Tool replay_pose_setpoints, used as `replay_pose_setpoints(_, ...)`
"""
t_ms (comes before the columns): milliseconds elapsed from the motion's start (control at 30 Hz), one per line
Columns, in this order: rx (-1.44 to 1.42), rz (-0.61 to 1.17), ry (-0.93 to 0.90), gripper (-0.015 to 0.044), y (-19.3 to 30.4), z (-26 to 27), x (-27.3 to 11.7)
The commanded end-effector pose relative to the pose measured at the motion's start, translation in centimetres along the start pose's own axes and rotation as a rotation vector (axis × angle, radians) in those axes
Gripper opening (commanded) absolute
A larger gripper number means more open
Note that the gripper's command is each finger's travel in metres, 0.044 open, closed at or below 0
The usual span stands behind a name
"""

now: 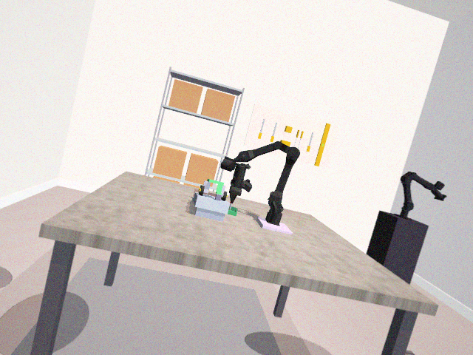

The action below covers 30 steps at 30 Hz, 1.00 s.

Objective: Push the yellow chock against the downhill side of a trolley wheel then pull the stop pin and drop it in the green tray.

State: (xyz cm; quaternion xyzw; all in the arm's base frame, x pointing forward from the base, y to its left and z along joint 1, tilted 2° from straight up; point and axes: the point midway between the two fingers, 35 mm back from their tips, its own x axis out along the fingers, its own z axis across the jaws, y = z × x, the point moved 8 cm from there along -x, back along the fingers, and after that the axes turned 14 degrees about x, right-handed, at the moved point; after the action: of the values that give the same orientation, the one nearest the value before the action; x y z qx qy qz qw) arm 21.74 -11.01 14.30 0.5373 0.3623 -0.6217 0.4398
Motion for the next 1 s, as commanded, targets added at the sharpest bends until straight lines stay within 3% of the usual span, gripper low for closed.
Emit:
replay_pose_setpoints(0,0.006,0.0,-0.003,0.019,-0.1,-0.3,0.1)
replay_pose_setpoints(967,0.006,0.0,-0.001,0.019,-0.5,-2.4,0.7)
